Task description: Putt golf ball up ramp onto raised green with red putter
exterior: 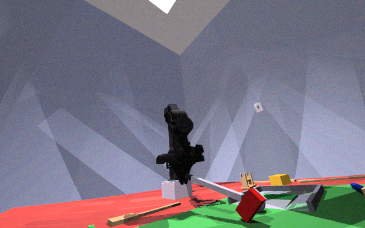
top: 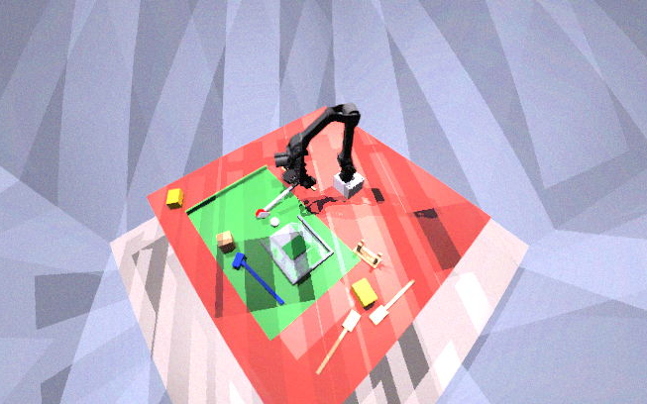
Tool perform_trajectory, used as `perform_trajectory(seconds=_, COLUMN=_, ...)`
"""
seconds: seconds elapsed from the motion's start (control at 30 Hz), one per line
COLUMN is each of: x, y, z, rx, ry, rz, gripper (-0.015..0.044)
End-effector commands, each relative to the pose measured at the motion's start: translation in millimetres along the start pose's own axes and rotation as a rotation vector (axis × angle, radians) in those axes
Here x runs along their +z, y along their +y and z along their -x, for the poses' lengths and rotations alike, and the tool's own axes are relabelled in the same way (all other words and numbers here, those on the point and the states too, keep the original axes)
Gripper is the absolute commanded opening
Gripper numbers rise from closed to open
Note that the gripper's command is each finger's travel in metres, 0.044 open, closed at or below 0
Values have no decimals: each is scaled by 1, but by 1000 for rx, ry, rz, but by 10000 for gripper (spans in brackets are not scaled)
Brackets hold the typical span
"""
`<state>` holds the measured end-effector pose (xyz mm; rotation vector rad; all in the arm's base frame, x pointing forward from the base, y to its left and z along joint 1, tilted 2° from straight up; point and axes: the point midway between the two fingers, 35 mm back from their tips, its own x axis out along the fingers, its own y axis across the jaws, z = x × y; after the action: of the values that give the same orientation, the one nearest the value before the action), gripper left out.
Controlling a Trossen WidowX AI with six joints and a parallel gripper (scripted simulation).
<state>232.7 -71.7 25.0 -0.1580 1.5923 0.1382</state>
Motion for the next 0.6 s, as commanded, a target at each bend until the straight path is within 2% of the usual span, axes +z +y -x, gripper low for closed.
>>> perform_trajectory(seconds=0.0, x=-1, y=6, z=3, rx=-4, ry=-9, rz=-11, gripper=0)
perform_trajectory(seconds=0.37, x=-1, y=6, z=57, rx=-4, ry=-9, rz=-11, gripper=0)
perform_trajectory(seconds=0.57, x=-2, y=6, z=52, rx=0, ry=1, rz=-5, gripper=0)
